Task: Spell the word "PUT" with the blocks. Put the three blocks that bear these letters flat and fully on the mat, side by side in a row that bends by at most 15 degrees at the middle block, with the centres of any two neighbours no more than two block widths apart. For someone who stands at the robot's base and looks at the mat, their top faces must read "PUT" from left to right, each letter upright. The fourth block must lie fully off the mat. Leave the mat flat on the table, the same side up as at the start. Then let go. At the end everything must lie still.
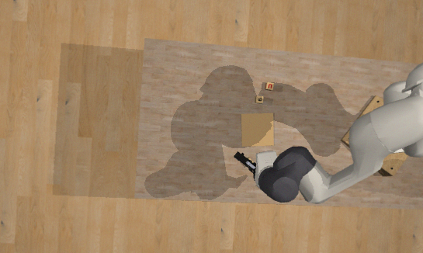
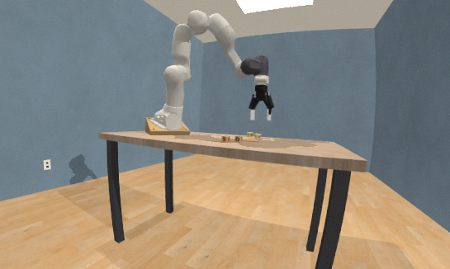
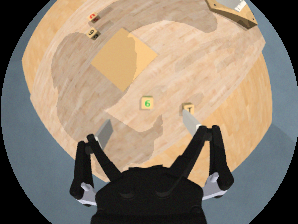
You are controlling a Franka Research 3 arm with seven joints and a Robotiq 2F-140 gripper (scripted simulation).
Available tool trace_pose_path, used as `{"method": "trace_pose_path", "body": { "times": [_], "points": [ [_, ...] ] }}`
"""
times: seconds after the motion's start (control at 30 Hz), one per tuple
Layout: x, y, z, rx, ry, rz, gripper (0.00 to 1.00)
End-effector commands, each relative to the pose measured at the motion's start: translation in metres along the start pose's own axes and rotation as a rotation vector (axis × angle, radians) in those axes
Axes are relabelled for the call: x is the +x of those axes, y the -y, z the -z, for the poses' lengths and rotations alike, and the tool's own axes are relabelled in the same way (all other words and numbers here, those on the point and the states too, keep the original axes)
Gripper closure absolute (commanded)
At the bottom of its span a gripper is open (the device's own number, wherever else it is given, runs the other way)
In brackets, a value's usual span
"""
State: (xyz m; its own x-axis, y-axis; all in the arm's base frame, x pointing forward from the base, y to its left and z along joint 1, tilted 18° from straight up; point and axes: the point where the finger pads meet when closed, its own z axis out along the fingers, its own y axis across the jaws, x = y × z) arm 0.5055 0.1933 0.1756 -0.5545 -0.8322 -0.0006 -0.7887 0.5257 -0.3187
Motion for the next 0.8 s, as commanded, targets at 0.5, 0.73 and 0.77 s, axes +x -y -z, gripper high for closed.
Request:
{"method": "trace_pose_path", "body": {
  "times": [0.5,0.73,0.77],
  "points": [
    [0.0016,-0.0010,-0.0001,-0.003,-0.002,0.320,0.00],
    [0.0020,-0.0012,-0.0001,-0.003,-0.002,0.441,0.00],
    [0.0020,-0.0012,0.0000,-0.003,-0.002,0.455,0.00]
  ]
}}
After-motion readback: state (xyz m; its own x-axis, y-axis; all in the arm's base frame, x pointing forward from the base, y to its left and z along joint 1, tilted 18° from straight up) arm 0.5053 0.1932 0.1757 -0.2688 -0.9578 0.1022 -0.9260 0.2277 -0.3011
